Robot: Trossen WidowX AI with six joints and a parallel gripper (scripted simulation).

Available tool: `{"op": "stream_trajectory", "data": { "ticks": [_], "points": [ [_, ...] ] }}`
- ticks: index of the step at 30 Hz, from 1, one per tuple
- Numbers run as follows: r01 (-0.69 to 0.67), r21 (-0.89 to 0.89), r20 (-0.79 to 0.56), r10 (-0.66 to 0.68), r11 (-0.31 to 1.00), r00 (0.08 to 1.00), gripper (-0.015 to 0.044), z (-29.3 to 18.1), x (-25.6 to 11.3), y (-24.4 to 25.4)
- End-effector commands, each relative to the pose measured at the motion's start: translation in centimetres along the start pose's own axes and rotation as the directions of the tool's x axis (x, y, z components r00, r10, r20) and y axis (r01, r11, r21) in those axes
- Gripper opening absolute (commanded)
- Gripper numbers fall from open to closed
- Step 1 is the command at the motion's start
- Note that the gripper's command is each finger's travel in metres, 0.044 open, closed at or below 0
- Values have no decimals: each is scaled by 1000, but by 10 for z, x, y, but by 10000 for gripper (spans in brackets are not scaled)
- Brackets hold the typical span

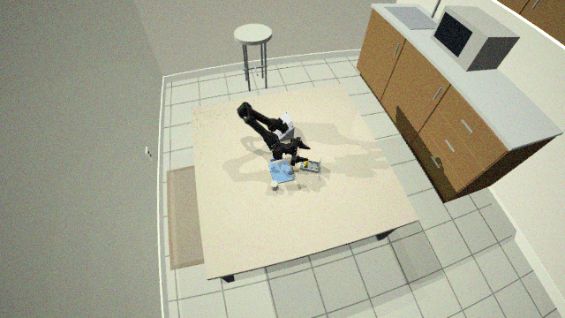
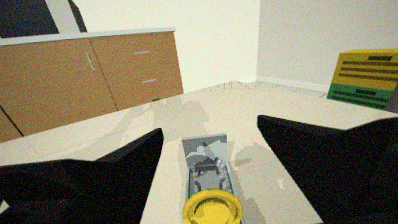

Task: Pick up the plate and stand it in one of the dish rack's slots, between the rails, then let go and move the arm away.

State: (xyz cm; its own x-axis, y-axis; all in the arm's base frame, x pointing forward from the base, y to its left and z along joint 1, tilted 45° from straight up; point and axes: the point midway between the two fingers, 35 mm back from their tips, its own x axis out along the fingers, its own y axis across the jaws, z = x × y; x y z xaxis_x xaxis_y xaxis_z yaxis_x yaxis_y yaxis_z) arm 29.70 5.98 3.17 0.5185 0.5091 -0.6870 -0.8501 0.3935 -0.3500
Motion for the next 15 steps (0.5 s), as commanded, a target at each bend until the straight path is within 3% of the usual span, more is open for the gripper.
{"op": "stream_trajectory", "data": {
  "ticks": [1,5,15],
  "points": [
    [4,11,6,-4,1000,1000,400,24,-2,1],
    [-2,29,-6,3,1000,1000,400,25,-2,1],
    [-42,271,-201,99,962,975,400,29,3,14]
  ]
}}
